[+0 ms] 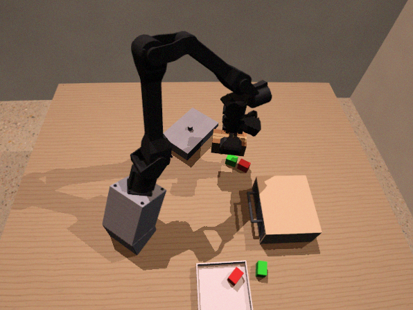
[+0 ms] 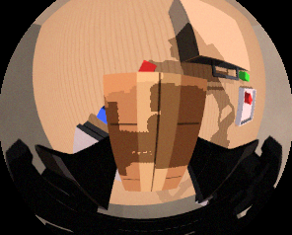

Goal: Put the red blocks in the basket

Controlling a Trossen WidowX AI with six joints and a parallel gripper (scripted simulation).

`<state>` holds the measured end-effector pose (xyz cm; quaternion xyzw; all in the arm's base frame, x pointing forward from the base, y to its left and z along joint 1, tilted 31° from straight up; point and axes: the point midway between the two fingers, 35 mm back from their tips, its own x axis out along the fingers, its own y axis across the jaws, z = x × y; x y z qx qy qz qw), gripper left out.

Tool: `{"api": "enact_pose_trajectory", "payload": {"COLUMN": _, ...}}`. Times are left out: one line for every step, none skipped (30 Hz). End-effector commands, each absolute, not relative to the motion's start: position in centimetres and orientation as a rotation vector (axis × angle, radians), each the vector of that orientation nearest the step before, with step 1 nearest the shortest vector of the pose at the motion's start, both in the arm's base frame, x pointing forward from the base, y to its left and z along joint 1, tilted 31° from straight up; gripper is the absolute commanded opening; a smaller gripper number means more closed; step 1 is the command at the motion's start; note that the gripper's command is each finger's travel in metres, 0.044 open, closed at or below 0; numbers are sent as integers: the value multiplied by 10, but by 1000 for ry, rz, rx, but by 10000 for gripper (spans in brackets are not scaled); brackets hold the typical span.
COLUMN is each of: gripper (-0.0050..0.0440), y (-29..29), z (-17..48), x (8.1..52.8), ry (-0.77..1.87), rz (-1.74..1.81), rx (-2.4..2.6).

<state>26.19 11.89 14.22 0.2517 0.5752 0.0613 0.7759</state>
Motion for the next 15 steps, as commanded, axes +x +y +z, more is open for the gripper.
{"api": "enact_pose_trajectory", "payload": {"gripper": 0, "y": 121, "z": 134, "x": 232, "ry": 1194, "rz": 282, "rx": 332}}
{"api": "enact_pose_trajectory", "payload": {"gripper": 0, "y": 121, "z": 134, "x": 232, "ry": 1181, "rz": 321, "rx": 274}}
{"api": "enact_pose_trajectory", "payload": {"gripper": 0, "y": 121, "z": 130, "x": 222, "ry": 1168, "rz": 360, "rx": 216}}
{"api": "enact_pose_trajectory", "payload": {"gripper": 0, "y": 121, "z": 126, "x": 214, "ry": 1155, "rz": 398, "rx": 158}}
{"api": "enact_pose_trajectory", "payload": {"gripper": 0, "y": 120, "z": 122, "x": 204, "ry": 1140, "rz": 436, "rx": 99}}
{"api": "enact_pose_trajectory", "payload": {"gripper": 0, "y": 120, "z": 122, "x": 204, "ry": 1140, "rz": 436, "rx": 99}}
{"api": "enact_pose_trajectory", "payload": {"gripper": 0, "y": 120, "z": 122, "x": 204, "ry": 1140, "rz": 436, "rx": 99}}
{"api": "enact_pose_trajectory", "payload": {"gripper": 0, "y": 120, "z": 119, "x": 196, "ry": 1124, "rz": 474, "rx": 41}}
{"api": "enact_pose_trajectory", "payload": {"gripper": 0, "y": 119, "z": 115, "x": 187, "ry": 1108, "rz": 511, "rx": -17}}
{"api": "enact_pose_trajectory", "payload": {"gripper": 0, "y": 118, "z": 111, "x": 178, "ry": 1090, "rz": 548, "rx": -75}}
{"api": "enact_pose_trajectory", "payload": {"gripper": 0, "y": 118, "z": 111, "x": 178, "ry": 1072, "rz": 584, "rx": -133}}
{"api": "enact_pose_trajectory", "payload": {"gripper": 0, "y": 118, "z": 111, "x": 178, "ry": 1053, "rz": 620, "rx": -192}}
{"api": "enact_pose_trajectory", "payload": {"gripper": 0, "y": 118, "z": 111, "x": 178, "ry": 1039, "rz": 646, "rx": -234}}
{"api": "enact_pose_trajectory", "payload": {"gripper": 0, "y": 118, "z": 111, "x": 178, "ry": 1039, "rz": 646, "rx": -234}}
{"api": "enact_pose_trajectory", "payload": {"gripper": 0, "y": 118, "z": 111, "x": 178, "ry": 1039, "rz": 646, "rx": -234}}
